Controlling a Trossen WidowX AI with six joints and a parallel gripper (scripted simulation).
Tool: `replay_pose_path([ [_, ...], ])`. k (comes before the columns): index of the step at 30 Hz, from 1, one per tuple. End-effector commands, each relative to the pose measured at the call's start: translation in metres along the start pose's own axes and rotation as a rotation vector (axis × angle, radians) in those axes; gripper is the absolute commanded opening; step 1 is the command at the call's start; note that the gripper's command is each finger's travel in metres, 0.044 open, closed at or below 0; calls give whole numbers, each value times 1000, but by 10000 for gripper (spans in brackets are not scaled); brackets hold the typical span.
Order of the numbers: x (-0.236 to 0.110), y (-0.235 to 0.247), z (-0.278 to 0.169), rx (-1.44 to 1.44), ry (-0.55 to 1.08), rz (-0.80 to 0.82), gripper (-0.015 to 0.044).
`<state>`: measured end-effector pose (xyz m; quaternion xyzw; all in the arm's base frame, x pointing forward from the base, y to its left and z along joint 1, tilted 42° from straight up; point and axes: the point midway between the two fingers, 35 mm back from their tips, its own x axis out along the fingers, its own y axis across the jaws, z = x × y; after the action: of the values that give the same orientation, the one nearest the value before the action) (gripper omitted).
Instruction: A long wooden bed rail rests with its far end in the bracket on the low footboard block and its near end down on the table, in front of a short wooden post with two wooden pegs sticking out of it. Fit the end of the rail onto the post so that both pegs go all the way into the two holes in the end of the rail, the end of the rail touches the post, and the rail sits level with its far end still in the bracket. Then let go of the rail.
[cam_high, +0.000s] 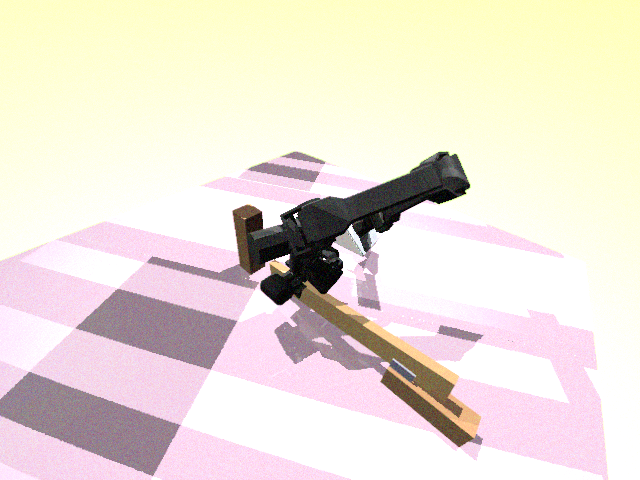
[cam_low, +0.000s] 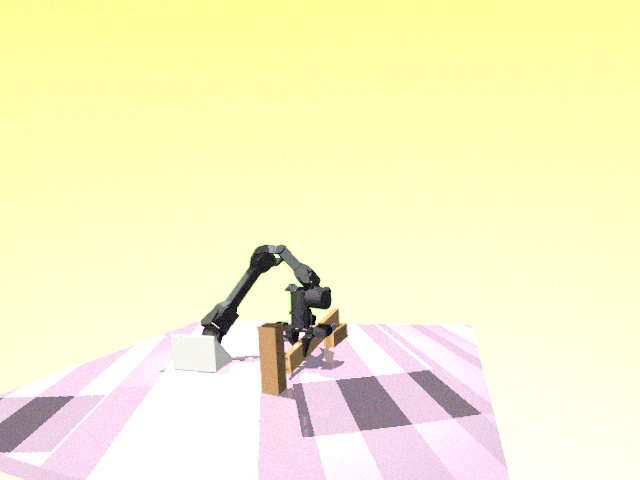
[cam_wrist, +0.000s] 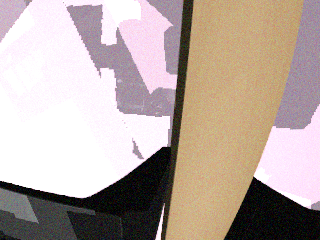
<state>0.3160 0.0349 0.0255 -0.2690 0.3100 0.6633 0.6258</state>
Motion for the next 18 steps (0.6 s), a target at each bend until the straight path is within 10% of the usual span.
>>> replay_pose_path([
  [1,-7,-5,0,-1,-6,-20,0],
  [18,-16,-5,0,-1,-6,-20,0],
])
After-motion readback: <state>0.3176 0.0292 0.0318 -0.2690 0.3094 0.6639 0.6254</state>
